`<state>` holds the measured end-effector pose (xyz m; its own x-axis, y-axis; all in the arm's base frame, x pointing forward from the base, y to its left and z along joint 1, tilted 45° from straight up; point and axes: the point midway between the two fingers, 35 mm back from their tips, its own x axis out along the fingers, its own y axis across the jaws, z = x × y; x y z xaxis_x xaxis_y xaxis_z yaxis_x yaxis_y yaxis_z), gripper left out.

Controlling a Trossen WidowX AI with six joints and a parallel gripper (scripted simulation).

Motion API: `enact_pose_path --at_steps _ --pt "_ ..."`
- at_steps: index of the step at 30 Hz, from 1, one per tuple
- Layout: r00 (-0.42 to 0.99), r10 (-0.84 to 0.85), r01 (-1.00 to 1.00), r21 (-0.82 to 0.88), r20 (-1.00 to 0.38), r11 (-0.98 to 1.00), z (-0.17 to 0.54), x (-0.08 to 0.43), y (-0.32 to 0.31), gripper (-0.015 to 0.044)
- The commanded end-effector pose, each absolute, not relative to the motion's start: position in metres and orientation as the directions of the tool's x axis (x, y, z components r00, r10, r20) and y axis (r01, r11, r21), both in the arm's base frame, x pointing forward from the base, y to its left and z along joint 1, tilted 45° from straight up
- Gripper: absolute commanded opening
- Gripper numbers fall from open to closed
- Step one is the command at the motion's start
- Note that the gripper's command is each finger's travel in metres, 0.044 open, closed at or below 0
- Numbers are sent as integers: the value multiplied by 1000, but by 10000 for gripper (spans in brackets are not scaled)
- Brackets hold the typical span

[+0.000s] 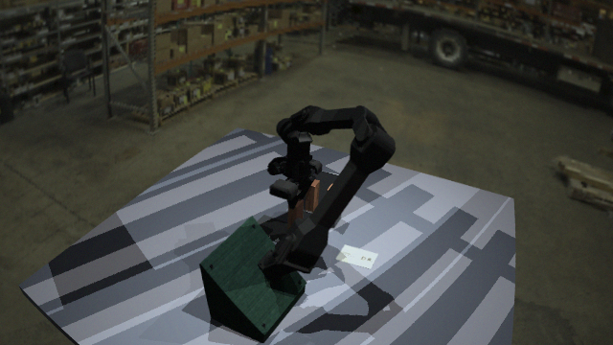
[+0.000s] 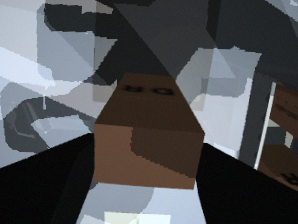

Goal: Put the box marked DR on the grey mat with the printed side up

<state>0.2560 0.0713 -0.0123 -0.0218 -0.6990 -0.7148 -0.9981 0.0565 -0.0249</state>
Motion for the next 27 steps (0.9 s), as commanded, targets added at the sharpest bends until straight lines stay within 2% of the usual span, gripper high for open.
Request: enact_pose_path --at_steps 1,27 --pt "-20 -699 -998 -26 -715 55 -10 256 74 158" --pt "-26 -693 -998 -23 -720 61 -19 261 100 158"
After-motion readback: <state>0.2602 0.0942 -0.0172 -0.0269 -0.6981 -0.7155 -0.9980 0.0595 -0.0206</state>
